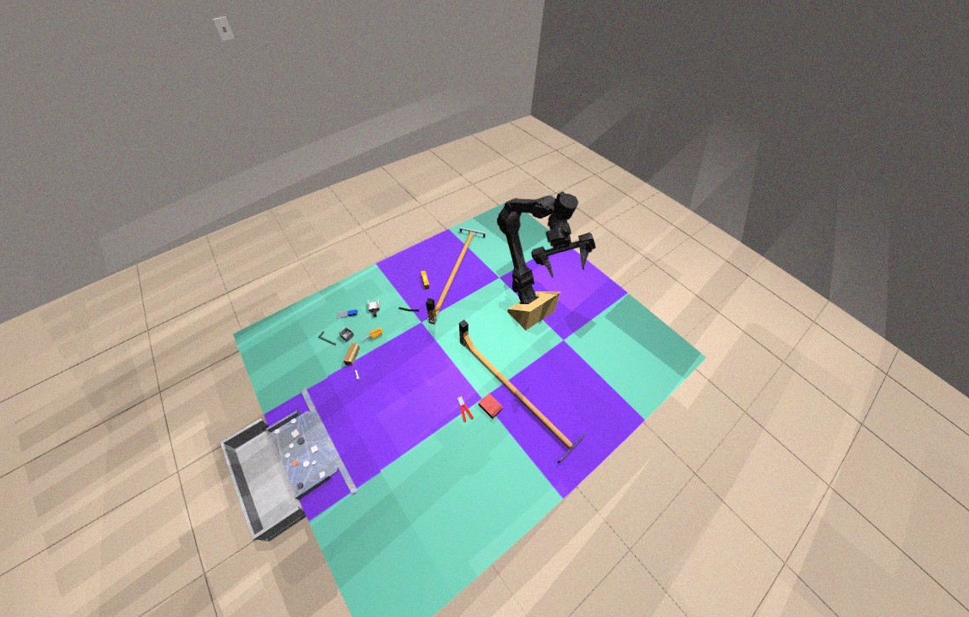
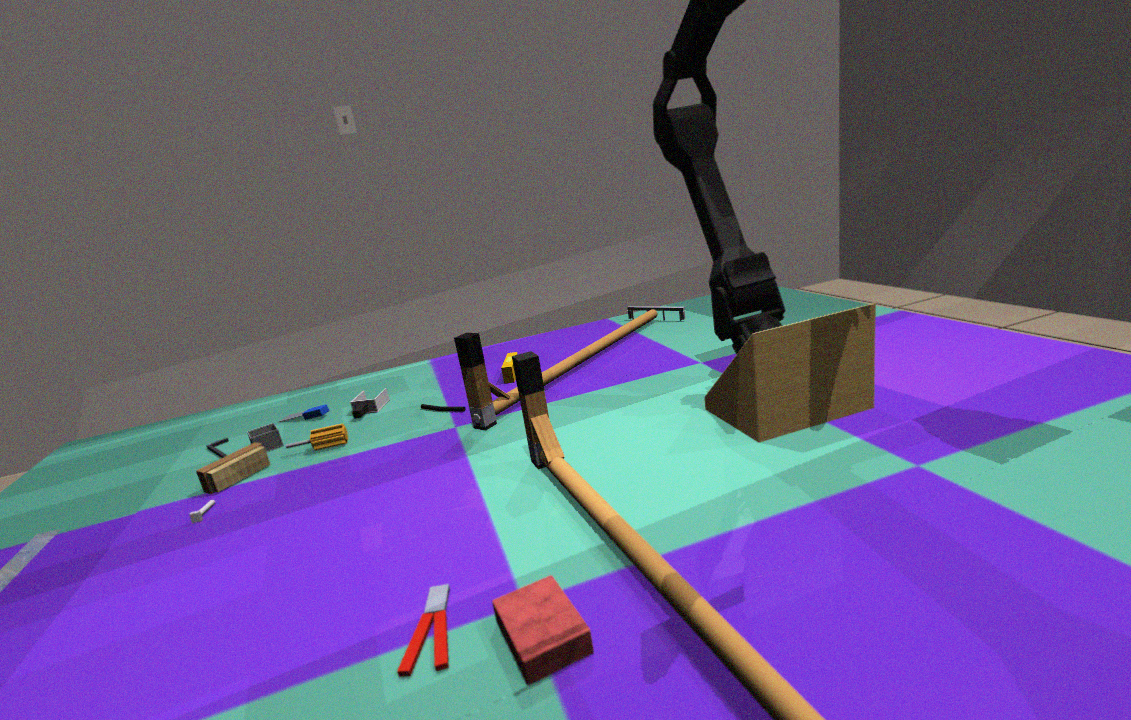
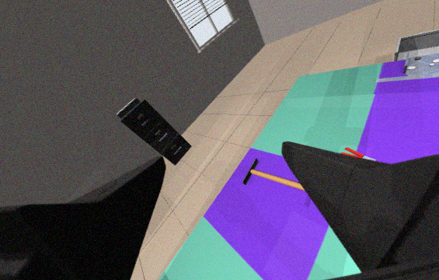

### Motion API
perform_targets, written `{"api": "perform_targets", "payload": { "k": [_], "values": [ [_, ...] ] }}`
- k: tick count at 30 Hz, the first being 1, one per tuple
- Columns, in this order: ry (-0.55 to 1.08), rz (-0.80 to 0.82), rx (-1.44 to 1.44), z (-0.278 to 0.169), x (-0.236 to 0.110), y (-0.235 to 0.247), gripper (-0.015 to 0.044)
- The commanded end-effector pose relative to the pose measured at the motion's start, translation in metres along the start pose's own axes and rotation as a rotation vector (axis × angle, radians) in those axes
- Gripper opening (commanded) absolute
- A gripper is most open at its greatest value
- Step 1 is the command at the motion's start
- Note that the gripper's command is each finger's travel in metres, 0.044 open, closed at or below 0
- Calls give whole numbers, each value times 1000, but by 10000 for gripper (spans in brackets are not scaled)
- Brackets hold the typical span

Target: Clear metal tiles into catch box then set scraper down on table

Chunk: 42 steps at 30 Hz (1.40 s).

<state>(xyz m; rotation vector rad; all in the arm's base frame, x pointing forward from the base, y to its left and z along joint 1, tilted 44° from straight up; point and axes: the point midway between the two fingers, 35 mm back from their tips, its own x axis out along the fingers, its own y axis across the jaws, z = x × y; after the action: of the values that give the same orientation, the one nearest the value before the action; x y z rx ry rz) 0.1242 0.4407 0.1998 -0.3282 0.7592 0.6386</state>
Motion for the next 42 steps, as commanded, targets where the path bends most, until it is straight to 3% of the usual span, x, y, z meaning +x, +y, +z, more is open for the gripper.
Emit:
{"api": "perform_targets", "payload": {
  "k": [1, 19, 42],
  "values": [
    [60, -9, -105, -12, 9, -4, 440],
    [320, 9, -516, -61, 34, -26, 440],
    [322, 10, -520, -60, 34, -26, 440]
  ]
}}
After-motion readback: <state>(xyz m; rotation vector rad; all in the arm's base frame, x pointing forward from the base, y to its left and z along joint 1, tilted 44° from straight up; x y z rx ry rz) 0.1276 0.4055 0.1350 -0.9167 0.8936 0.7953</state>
